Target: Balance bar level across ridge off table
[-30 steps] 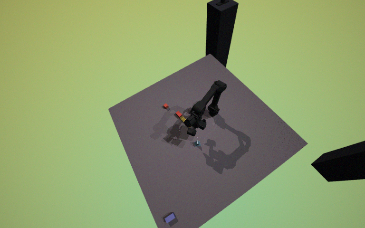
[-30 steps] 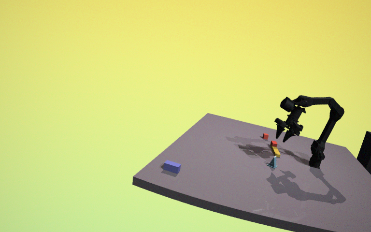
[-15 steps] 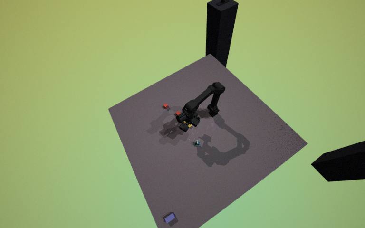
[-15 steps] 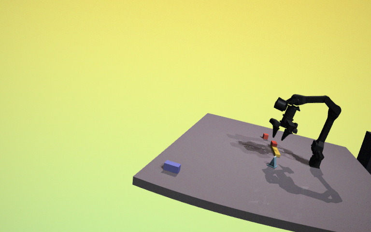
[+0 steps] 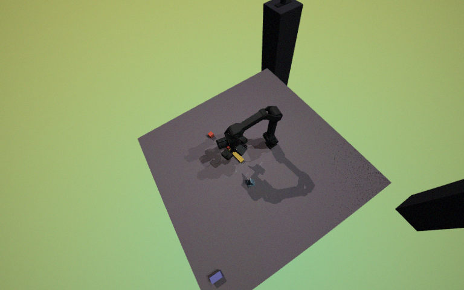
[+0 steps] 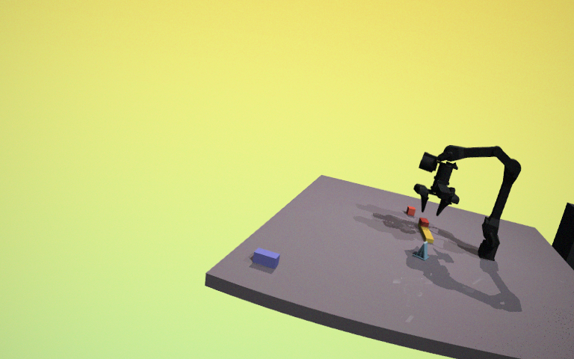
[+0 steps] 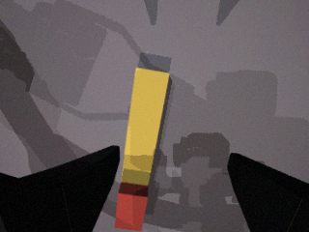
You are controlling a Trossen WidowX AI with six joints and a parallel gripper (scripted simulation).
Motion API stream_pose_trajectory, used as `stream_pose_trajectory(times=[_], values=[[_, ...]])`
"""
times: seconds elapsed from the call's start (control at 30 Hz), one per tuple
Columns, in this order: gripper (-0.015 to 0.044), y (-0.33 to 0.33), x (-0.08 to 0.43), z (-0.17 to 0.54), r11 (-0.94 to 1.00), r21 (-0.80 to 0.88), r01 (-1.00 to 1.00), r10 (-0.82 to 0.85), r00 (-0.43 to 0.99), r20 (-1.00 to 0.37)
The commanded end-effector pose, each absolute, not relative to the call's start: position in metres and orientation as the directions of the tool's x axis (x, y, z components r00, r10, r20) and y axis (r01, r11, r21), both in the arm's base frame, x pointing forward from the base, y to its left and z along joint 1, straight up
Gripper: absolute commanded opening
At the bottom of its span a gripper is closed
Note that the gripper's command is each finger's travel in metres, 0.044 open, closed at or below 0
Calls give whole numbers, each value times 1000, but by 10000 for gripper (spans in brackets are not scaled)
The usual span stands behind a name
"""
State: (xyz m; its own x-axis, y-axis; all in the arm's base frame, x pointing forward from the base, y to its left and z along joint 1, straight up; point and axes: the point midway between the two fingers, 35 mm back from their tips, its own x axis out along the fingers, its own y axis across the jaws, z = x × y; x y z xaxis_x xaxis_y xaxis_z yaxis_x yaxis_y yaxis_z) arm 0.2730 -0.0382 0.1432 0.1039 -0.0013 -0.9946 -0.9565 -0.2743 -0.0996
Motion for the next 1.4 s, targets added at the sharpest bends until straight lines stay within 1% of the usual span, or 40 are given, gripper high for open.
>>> stream_pose_trajectory(times=[0.0,0.17,0.37,0.7,1.37], values=[[315,-59,270,142,-222,-67,-973,-10,71,-997],[315,-78,264,138,-163,-28,-986,-8,30,-1000],[315,-81,263,134,-155,-23,-988,-7,24,-1000],[315,-81,265,74,-155,-23,-988,-7,24,-1000],[315,-81,265,52,-155,-23,-988,-7,24,-1000]])
